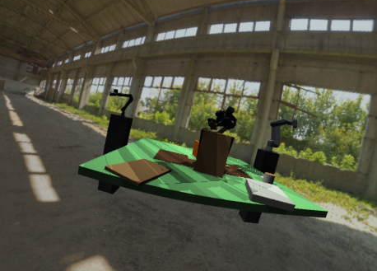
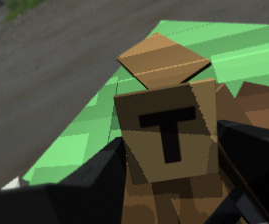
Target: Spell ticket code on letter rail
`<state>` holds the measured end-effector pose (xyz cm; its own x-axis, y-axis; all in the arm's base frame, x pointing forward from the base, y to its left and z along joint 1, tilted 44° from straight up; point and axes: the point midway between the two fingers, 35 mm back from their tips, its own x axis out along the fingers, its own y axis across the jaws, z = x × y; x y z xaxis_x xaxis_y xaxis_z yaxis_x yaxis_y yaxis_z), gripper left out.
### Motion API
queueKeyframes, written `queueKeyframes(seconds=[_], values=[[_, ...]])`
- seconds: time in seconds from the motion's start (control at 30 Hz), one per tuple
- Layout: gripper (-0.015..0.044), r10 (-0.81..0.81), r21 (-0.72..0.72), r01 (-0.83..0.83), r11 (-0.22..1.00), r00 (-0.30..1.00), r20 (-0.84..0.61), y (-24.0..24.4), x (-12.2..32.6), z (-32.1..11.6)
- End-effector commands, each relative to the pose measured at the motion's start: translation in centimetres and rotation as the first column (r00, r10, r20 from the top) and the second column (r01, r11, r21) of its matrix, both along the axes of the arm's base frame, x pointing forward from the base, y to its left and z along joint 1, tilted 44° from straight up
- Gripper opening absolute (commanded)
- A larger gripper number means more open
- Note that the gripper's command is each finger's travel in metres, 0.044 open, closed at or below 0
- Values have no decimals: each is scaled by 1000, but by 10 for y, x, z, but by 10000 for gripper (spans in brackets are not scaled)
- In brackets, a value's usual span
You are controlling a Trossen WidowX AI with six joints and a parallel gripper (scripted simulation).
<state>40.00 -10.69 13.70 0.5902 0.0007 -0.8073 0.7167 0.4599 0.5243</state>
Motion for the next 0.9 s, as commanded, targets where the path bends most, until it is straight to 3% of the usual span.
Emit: queueKeyframes(seconds=[0.0, 0.87], values=[[0, 38, -9, -38, 999, 999, 19, 21, 2, 10], [0, 402, -61, -398, 916, 896, 187, 190, -24, 82]])
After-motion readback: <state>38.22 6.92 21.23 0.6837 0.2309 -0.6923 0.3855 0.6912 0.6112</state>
